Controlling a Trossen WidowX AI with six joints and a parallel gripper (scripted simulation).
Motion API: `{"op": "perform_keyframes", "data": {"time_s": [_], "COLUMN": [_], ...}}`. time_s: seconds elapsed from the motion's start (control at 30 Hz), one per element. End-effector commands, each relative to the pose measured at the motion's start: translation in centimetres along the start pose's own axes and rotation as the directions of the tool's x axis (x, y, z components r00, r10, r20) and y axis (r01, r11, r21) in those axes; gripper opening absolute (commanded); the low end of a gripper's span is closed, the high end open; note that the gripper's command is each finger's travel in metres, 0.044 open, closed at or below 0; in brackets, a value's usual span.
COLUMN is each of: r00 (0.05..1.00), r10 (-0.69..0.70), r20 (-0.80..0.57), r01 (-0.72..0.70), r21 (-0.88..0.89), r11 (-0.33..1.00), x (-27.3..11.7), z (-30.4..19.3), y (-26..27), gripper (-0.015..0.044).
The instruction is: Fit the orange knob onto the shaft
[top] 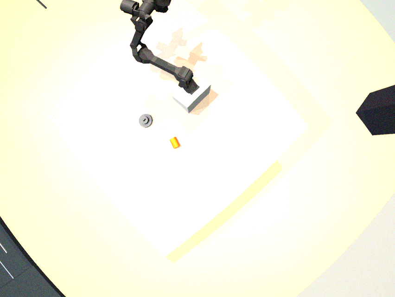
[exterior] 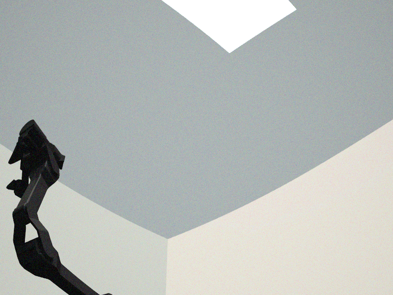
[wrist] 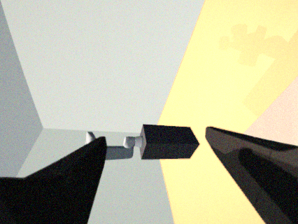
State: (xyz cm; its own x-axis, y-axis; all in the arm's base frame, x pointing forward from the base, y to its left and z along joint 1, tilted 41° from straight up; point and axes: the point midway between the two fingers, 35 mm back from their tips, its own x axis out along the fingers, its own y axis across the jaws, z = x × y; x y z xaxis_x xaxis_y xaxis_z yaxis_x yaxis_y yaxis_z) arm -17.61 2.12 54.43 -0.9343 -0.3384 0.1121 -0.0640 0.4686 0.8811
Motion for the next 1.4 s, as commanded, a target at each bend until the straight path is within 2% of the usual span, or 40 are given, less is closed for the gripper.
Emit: {"op": "perform_keyframes", "data": {"time_s": [0.0, 0.07, 0.17, 0.3, 0.53, 0.7, 0.87, 1.03, 1.2, 1.37], "r00": [1.000, 0.997, 0.953, 0.890, 0.664, 0.488, 0.282, 0.077, -0.111, -0.263], "r10": [0.007, 0.061, 0.205, 0.281, 0.374, 0.371, 0.307, 0.190, 0.028, -0.168], "r20": [0.006, 0.055, 0.224, 0.359, 0.648, 0.790, 0.909, 0.979, 0.993, 0.950], "r01": [-0.007, -0.060, -0.195, -0.253, -0.295, -0.228, -0.144, -0.048, 0.037, 0.103], "r21": [-0.001, -0.012, -0.068, -0.123, -0.232, -0.295, -0.276, -0.186, -0.024, 0.200], "r11": [1.000, 0.998, 0.979, 0.959, 0.927, 0.928, 0.950, 0.981, 0.999, 0.974], "x": [0.0, -0.3, -1.9, -4.1, -11.7, -18.1, -25.0, -32.0, -38.9, -45.2], "z": [0.2, 2.1, 8.6, 13.9, 24.4, 29.8, 34.9, 38.7, 41.1, 41.8], "y": [0.1, 1.1, 4.0, 5.6, 7.1, 6.1, 3.8, 0.1, -5.0, -11.2], "gripper": [0.0426, 0.0440, 0.0440, 0.0440, 0.0440, 0.0440, 0.0440, 0.0440, 0.0440, 0.0440]}}
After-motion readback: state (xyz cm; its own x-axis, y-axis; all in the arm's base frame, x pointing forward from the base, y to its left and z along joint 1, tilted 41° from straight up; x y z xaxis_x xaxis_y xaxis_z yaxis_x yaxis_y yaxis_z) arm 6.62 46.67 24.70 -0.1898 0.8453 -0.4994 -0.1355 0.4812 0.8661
